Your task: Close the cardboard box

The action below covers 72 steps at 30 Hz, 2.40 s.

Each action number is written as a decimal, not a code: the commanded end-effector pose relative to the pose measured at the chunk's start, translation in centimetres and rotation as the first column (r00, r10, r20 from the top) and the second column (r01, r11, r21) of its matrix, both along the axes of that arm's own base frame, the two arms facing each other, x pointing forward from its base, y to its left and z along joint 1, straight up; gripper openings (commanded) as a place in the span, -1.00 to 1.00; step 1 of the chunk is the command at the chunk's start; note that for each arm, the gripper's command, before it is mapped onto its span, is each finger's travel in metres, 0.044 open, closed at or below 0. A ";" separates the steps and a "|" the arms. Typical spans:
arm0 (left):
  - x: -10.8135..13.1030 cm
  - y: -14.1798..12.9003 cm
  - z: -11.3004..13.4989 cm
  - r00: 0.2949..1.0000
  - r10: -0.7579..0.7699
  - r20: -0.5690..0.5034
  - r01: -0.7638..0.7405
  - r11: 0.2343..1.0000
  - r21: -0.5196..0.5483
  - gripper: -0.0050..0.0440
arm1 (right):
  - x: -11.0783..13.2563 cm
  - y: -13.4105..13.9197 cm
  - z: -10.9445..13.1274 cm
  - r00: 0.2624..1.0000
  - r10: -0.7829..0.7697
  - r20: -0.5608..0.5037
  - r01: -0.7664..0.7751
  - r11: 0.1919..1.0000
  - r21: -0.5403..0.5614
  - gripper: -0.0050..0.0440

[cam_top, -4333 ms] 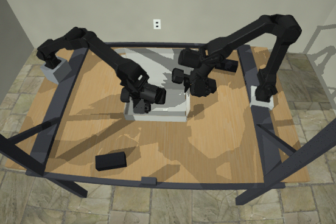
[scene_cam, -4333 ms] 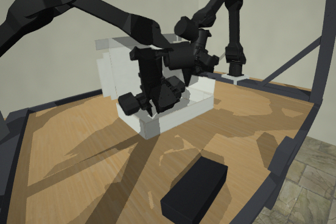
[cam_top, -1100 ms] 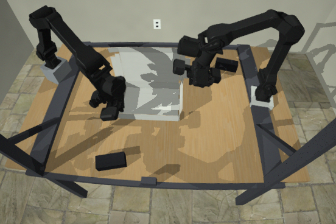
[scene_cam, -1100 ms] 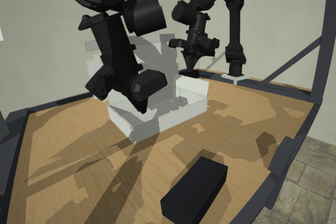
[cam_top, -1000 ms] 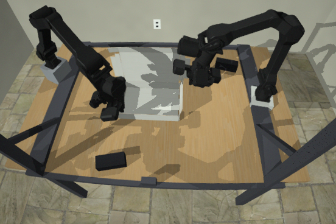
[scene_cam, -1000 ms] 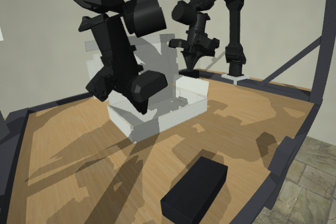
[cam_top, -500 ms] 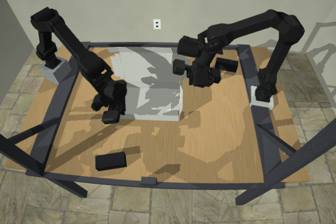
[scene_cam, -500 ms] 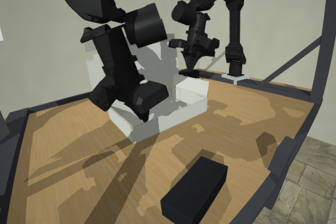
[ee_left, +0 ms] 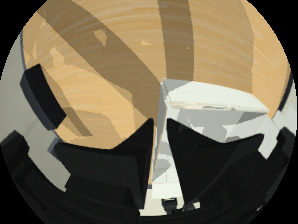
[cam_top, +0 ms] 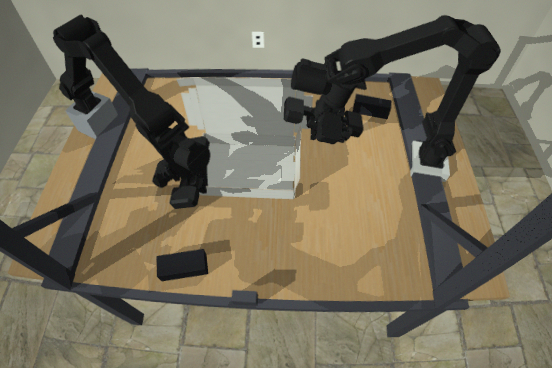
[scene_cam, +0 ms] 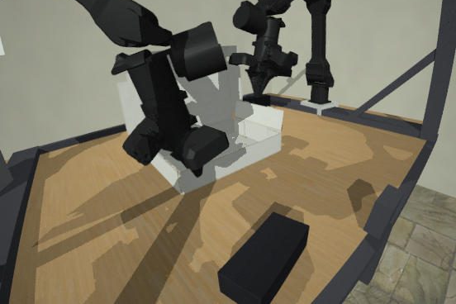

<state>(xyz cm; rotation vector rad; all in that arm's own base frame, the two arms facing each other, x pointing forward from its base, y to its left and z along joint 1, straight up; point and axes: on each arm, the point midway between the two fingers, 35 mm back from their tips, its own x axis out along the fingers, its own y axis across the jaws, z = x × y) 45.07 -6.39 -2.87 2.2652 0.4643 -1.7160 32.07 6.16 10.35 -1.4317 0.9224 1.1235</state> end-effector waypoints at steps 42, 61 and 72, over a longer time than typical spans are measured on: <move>0.4 -0.1 0.5 1.000 -0.005 0.022 0.006 1.000 -0.006 -0.77 | 0.3 0.1 0.6 1.000 0.003 0.024 -0.003 1.000 0.006 -0.80; 0.4 -0.1 0.5 1.000 -0.005 0.022 0.006 1.000 -0.006 -0.77 | 0.4 -0.1 -1.0 1.000 0.003 0.024 -0.003 1.000 0.006 -0.80; 0.4 -0.1 0.5 1.000 -0.005 0.022 0.006 1.000 -0.006 -0.77 | 0.4 -0.1 -1.0 1.000 0.003 0.024 -0.003 1.000 0.006 -0.80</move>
